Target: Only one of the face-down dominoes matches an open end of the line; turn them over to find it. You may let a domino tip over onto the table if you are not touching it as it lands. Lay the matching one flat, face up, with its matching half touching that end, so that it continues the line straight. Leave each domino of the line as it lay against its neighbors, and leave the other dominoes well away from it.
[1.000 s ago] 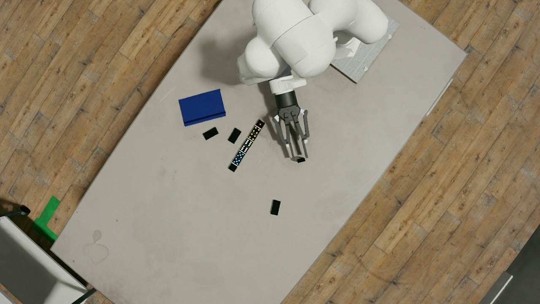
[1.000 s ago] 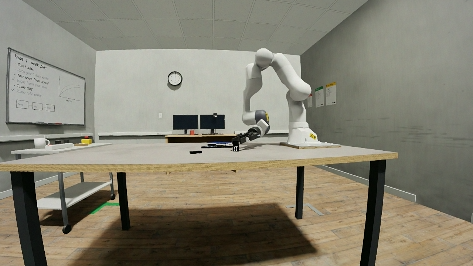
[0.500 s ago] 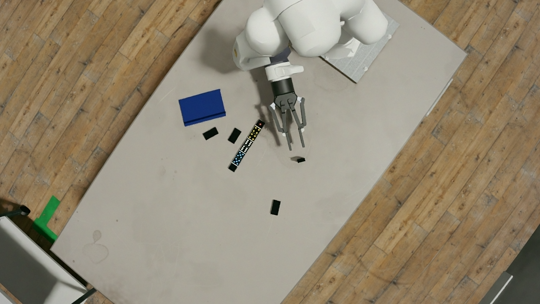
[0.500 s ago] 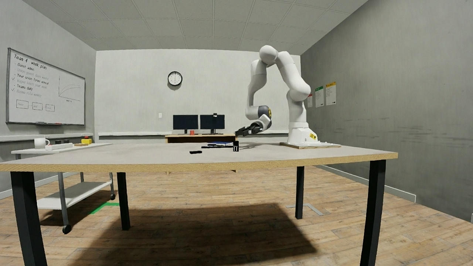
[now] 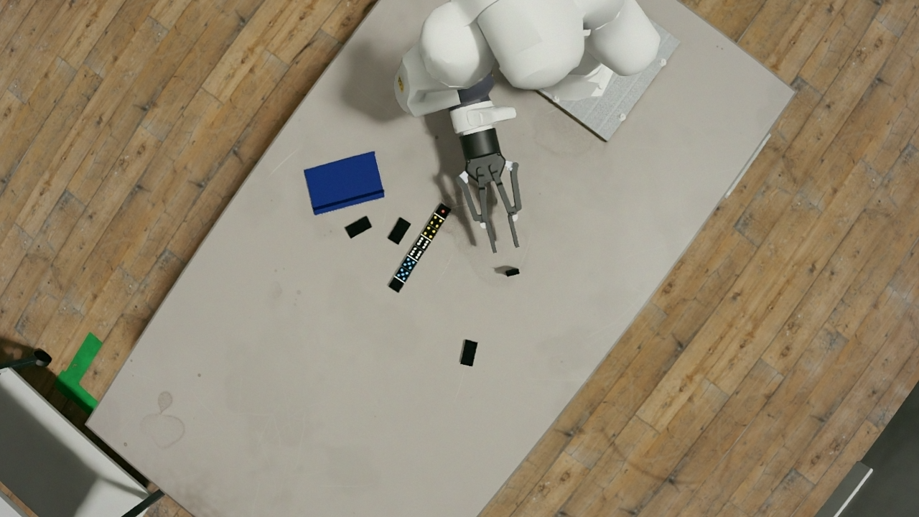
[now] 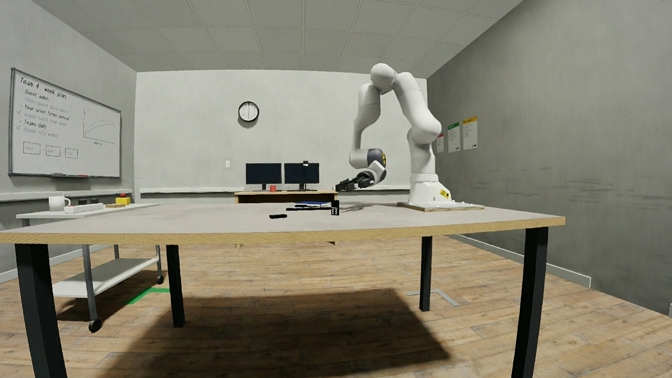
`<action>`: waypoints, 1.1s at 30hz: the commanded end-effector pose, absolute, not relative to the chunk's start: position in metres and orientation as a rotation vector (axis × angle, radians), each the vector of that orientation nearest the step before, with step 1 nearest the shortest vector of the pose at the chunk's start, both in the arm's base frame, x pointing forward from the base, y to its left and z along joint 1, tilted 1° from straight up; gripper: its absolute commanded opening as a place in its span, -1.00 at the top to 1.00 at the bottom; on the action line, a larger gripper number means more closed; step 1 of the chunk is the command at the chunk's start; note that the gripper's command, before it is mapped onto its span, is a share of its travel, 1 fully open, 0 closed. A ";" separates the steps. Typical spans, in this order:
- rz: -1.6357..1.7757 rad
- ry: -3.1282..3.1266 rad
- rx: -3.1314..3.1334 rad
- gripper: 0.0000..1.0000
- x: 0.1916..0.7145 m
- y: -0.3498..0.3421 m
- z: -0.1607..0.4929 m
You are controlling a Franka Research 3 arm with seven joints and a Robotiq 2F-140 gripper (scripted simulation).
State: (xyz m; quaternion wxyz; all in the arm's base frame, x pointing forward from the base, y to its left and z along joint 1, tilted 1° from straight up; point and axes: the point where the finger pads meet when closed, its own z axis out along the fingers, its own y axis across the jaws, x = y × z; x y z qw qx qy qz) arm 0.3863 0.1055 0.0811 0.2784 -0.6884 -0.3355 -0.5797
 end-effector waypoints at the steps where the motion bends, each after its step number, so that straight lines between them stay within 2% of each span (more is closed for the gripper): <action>1: -1.541 -0.892 -1.852 0.33 0.387 0.109 0.082; 16: -1.537 -0.966 -1.831 0.33 0.420 0.150 0.125; 21: -1.465 -1.505 -1.615 0.33 0.421 0.154 0.127; 33: -1.286 -2.135 -1.197 0.33 0.420 0.161 0.131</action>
